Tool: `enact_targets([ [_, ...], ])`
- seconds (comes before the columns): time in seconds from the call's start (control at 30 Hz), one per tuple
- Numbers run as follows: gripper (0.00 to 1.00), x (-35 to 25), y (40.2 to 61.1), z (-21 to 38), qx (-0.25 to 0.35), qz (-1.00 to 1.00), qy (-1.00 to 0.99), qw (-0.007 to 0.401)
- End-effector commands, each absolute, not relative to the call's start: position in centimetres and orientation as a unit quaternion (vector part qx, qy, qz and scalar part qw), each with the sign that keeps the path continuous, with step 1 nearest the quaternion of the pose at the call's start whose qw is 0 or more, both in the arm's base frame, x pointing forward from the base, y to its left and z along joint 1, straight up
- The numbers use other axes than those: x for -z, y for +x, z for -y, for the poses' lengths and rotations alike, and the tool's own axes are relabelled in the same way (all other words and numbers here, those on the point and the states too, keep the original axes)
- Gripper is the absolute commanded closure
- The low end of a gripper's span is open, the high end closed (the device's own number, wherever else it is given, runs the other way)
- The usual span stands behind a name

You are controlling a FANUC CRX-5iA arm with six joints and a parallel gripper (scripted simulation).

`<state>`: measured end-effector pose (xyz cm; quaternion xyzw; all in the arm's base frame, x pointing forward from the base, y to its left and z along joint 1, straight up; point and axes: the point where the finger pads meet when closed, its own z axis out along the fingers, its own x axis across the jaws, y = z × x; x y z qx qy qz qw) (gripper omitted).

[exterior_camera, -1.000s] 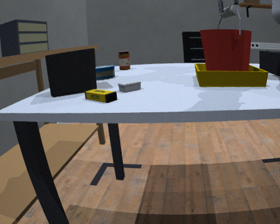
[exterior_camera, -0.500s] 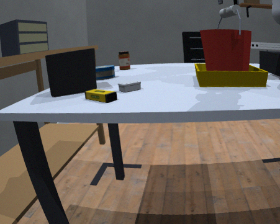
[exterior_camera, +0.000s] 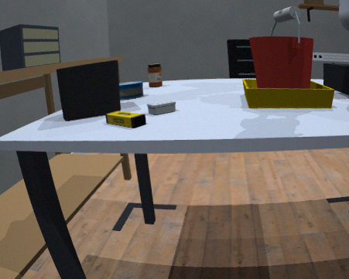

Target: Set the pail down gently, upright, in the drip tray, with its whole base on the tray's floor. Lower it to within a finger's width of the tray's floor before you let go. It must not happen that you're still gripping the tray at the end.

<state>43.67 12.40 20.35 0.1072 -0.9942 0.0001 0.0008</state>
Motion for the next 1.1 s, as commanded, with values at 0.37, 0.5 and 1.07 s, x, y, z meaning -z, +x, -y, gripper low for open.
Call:
enact_targets([
  [0.37,0.0,-21.52,43.71,-12.4,0.0,0.994,0.107,0.0],
  [0.5,0.0,-21.56,43.71,-12.4,0.0,0.994,0.107,0.0],
  [1.07,0.0,-21.56,43.71,-12.4,0.0,0.994,0.107,0.0],
])
